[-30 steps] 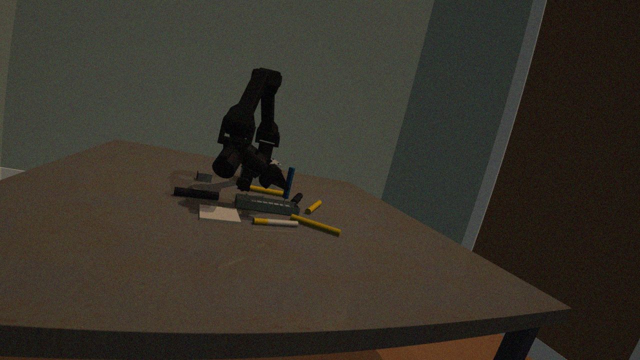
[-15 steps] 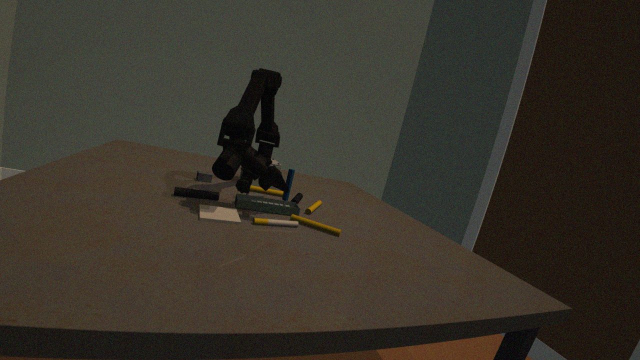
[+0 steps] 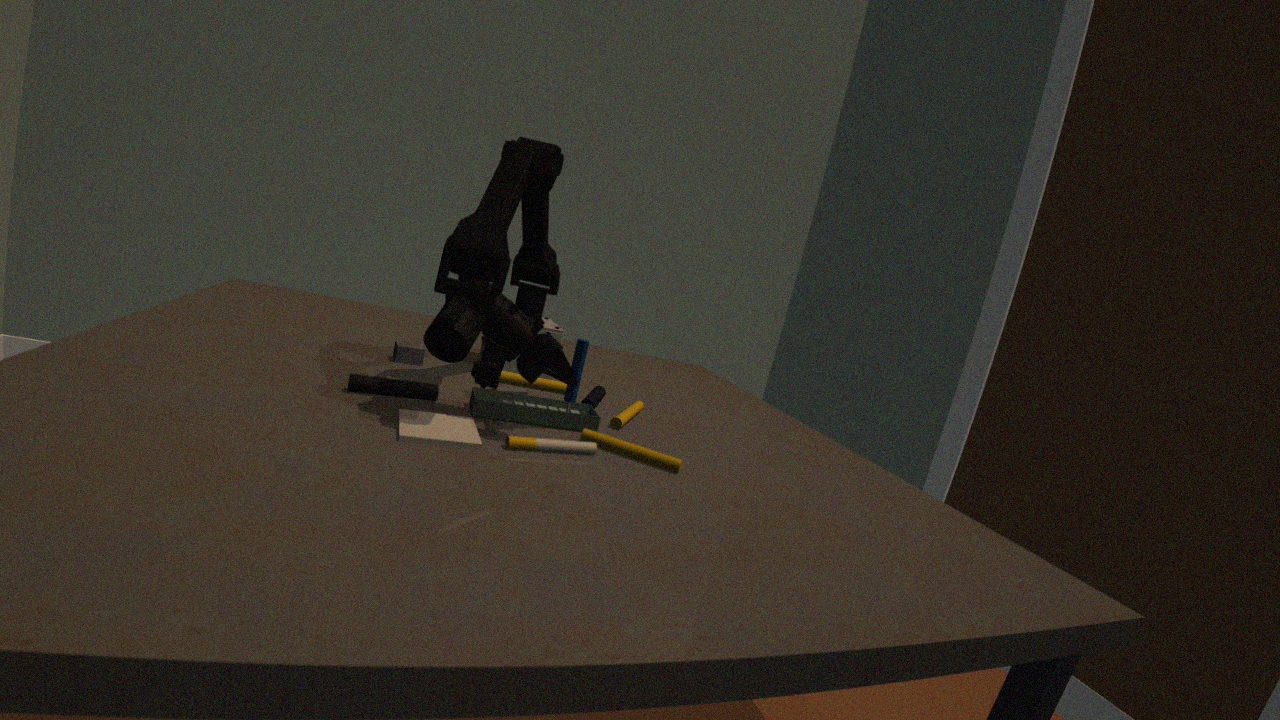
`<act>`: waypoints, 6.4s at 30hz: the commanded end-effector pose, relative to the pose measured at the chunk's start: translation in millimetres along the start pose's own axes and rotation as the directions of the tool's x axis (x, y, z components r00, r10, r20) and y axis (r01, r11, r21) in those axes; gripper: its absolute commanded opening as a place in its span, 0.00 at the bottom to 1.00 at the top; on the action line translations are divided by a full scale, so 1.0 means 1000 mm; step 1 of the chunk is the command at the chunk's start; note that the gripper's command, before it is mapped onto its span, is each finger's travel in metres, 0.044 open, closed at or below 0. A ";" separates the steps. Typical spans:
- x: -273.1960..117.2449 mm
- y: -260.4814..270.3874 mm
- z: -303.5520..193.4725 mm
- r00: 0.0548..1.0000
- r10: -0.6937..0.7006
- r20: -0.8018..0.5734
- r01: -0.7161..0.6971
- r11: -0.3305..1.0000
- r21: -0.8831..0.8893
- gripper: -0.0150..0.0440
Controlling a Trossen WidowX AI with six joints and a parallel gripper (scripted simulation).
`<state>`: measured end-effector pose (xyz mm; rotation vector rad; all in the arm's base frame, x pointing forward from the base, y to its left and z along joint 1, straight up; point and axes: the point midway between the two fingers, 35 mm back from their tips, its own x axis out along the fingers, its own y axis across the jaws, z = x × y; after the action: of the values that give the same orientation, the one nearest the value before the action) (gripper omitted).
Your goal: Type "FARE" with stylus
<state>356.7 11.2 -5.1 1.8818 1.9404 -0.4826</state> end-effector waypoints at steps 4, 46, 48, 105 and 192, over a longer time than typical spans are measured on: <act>-0.010 -0.001 -0.017 1.000 -0.003 0.001 0.003 1.000 -0.003 0.39; -0.084 -0.015 -0.013 0.903 0.426 0.061 -0.427 0.869 0.250 0.25; -0.082 -0.015 -0.010 0.903 0.426 0.061 -0.427 0.869 0.250 0.25; -0.061 -0.016 0.026 0.903 0.426 0.061 -0.427 0.869 0.250 0.39; -0.032 -0.052 -0.003 0.903 0.425 0.061 -0.426 0.869 0.252 0.25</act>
<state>309.5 -18.9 22.7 2.3748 1.4246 -0.6040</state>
